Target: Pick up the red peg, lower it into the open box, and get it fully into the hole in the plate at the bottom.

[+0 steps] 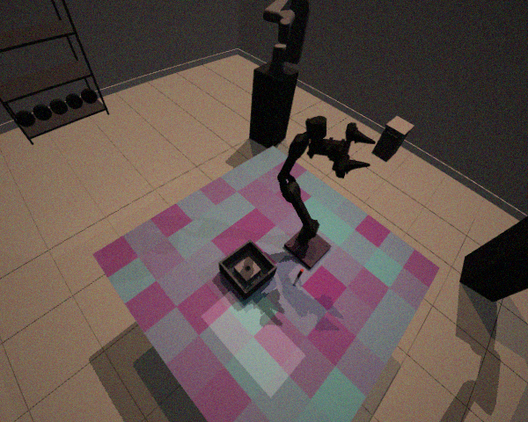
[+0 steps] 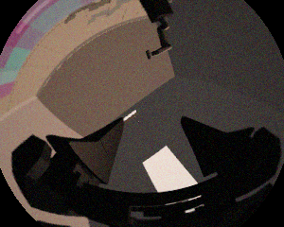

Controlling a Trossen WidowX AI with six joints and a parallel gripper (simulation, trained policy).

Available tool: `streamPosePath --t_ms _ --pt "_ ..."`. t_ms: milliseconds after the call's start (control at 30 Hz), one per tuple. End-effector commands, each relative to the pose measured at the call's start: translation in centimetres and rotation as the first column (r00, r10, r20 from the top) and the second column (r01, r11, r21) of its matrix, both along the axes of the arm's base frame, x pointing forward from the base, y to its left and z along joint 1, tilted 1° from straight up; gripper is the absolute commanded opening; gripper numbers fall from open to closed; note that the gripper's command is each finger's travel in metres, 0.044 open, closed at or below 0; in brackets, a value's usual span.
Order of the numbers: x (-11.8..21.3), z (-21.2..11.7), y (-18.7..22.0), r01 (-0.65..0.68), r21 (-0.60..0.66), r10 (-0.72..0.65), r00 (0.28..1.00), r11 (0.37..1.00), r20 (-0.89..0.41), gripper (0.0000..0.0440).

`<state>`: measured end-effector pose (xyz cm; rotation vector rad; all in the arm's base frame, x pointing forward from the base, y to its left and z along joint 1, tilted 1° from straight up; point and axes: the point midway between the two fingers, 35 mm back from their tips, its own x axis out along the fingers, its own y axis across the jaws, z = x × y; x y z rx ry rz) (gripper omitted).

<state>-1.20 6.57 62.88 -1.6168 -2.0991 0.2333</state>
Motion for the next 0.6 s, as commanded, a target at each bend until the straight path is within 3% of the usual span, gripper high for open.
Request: streamPosePath --t_ms 0,67,300,567 --pt "0.2 0.0 -0.2 0.012 0.0 -0.012 1.0 1.0 -0.029 0.0421" --pt "0.5 -0.4 -0.1 0.032 -0.025 -0.034 0.995 0.999 -0.091 0.044" --pt "1.4 -2.1 1.1 0.083 -0.127 -0.118 0.947 0.988 -0.298 0.044" --pt "2.5 -4.3 2.5 0.127 -0.236 -0.234 0.828 0.963 -0.509 0.044"
